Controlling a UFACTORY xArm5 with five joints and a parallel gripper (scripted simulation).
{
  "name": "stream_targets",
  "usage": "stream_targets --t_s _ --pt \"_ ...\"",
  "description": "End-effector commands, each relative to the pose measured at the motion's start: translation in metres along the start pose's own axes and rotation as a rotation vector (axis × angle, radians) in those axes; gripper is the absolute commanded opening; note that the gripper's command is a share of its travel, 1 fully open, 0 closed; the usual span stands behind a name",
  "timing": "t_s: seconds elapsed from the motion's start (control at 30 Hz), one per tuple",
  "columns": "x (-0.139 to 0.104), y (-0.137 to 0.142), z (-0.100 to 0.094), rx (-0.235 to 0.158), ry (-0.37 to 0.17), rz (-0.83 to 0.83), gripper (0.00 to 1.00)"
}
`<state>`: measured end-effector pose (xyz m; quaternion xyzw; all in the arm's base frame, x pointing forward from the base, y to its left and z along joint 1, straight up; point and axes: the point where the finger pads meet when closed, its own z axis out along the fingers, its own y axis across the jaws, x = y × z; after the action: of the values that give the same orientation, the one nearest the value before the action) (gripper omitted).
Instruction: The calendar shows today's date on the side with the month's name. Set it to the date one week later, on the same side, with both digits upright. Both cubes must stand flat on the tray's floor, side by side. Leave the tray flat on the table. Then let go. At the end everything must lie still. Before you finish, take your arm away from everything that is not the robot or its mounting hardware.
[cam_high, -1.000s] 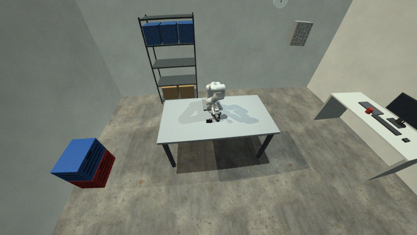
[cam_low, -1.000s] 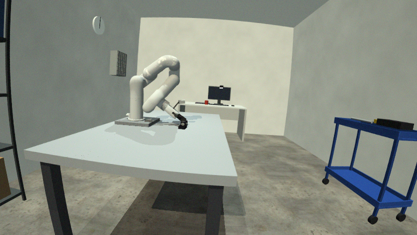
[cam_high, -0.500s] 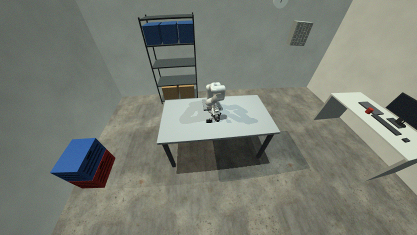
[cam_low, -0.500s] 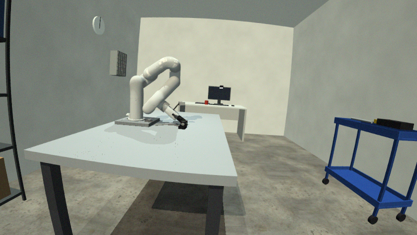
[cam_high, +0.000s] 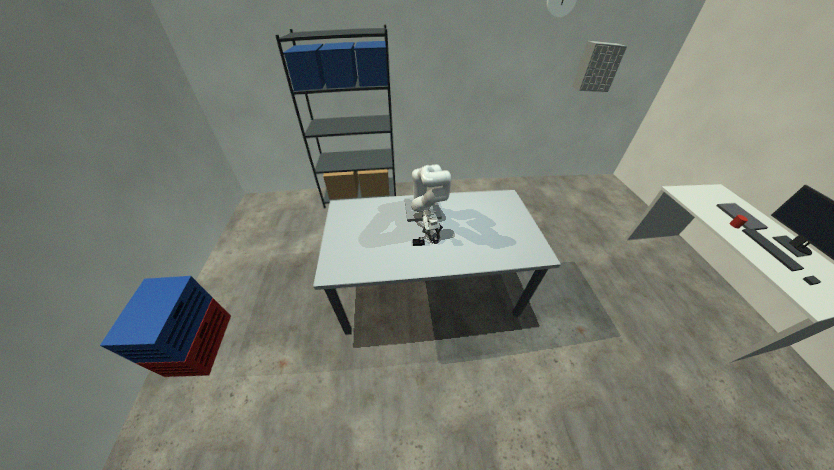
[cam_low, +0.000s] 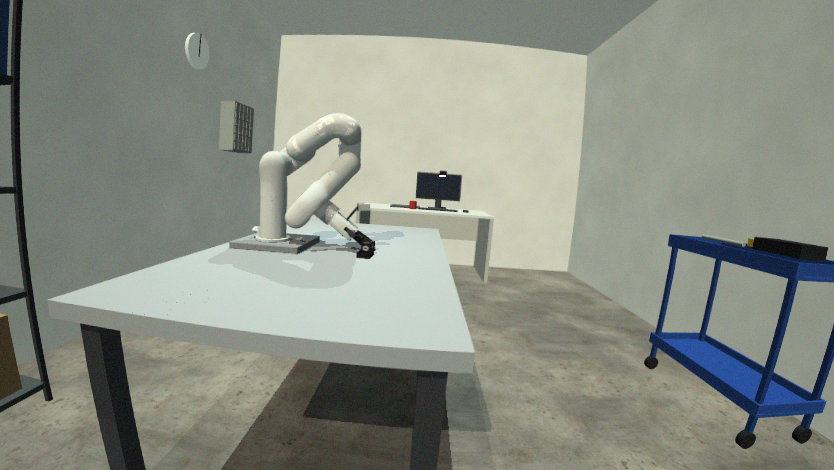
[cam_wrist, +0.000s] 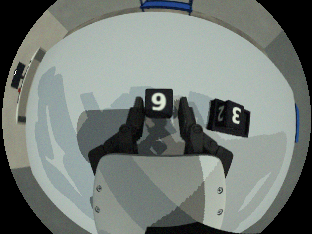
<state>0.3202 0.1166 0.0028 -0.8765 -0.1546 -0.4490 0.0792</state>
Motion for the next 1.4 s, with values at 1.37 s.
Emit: stream_targets --t_s 1.37 --pt "0.0004 0.0000 -0.0002 0.000 0.001 0.000 0.29"
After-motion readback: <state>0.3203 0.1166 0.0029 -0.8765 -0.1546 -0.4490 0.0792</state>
